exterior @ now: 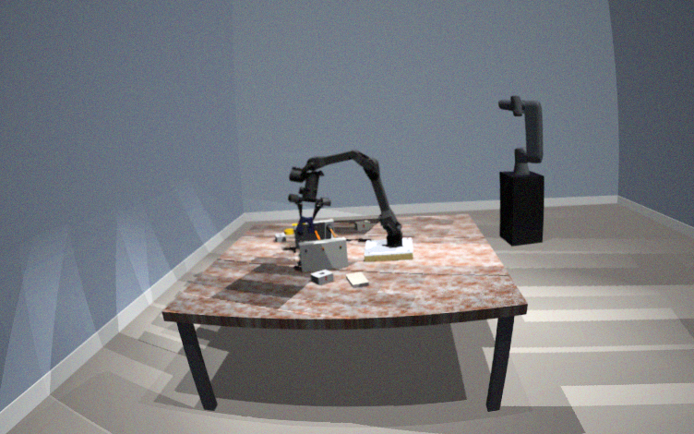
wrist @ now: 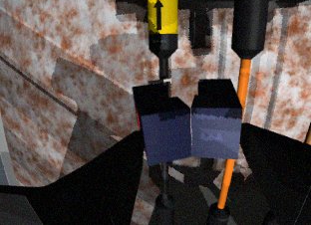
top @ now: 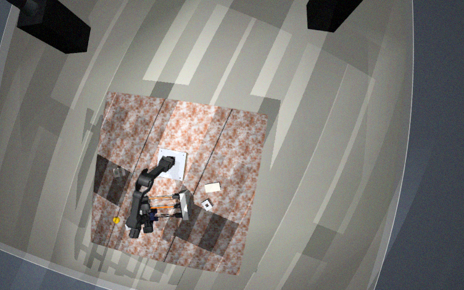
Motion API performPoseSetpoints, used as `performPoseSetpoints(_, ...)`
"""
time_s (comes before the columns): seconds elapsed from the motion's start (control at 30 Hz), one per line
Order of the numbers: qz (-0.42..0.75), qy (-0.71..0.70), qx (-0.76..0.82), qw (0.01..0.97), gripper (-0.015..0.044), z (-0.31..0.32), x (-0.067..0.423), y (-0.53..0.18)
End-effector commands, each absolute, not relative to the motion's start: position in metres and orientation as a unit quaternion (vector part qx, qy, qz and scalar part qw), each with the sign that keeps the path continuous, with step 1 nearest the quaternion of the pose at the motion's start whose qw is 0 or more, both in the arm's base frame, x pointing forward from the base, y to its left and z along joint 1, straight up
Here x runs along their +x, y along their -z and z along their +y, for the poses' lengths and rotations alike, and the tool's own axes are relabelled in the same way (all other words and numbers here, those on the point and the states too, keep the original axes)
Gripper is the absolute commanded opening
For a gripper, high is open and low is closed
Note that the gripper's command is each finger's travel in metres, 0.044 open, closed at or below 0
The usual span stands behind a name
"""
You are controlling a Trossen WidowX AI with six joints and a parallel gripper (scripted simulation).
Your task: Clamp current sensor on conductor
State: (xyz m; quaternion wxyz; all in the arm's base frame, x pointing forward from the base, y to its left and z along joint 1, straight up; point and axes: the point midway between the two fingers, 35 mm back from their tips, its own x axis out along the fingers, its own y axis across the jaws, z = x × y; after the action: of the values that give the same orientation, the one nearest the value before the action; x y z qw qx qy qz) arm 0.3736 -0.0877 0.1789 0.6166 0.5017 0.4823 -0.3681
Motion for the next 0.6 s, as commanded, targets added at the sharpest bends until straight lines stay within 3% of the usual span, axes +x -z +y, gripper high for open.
performPoseSetpoints(0.0, 0.459, 0.377, 0.532, 0.604, 0.0, -0.085, 0.385, -0.183)
performPoseSetpoints(0.57, 0.459, 0.377, 0.532, 0.604, 0.0, -0.084, 0.392, -0.163)
